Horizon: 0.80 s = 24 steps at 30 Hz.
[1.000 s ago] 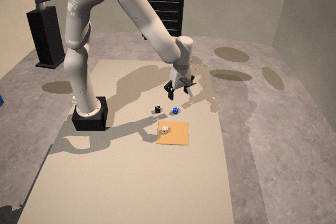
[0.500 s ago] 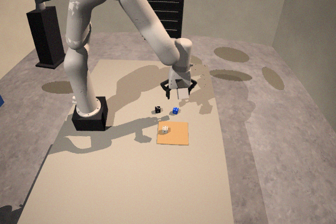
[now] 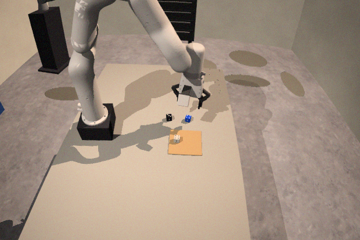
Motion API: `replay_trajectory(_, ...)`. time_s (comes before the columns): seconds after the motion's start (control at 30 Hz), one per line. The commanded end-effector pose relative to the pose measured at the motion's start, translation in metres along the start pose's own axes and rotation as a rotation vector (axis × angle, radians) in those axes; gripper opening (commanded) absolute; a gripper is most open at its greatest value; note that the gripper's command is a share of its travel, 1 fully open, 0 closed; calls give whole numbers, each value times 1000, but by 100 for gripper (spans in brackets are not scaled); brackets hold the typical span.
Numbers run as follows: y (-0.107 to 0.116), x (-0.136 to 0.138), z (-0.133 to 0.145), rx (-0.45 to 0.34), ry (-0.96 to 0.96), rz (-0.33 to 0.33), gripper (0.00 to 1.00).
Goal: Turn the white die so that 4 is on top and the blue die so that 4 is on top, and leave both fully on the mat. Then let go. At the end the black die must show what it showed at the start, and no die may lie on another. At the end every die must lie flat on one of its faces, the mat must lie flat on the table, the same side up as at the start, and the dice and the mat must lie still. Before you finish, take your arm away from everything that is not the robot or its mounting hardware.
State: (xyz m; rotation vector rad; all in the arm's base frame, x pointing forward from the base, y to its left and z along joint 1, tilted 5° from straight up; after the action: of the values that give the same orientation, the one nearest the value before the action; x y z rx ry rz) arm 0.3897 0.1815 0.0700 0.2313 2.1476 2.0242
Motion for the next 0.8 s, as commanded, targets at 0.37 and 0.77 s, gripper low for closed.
replay_trajectory(0.37,-2,1,1,9,-176,-17,42)
replay_trajectory(0.77,-2,1,1,9,-176,-17,42)
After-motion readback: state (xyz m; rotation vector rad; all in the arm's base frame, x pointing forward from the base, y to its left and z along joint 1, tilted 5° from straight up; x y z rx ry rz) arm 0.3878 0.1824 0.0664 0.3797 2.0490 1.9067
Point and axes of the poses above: the point where the finger pads meet when closed, its own y axis back along the fingers, its own x axis across the jaws, z = x × y, the point moved 6 cm from there along y, back along the fingers, and after that the axes turned 11 degrees about -y, right-handed, at the moved point
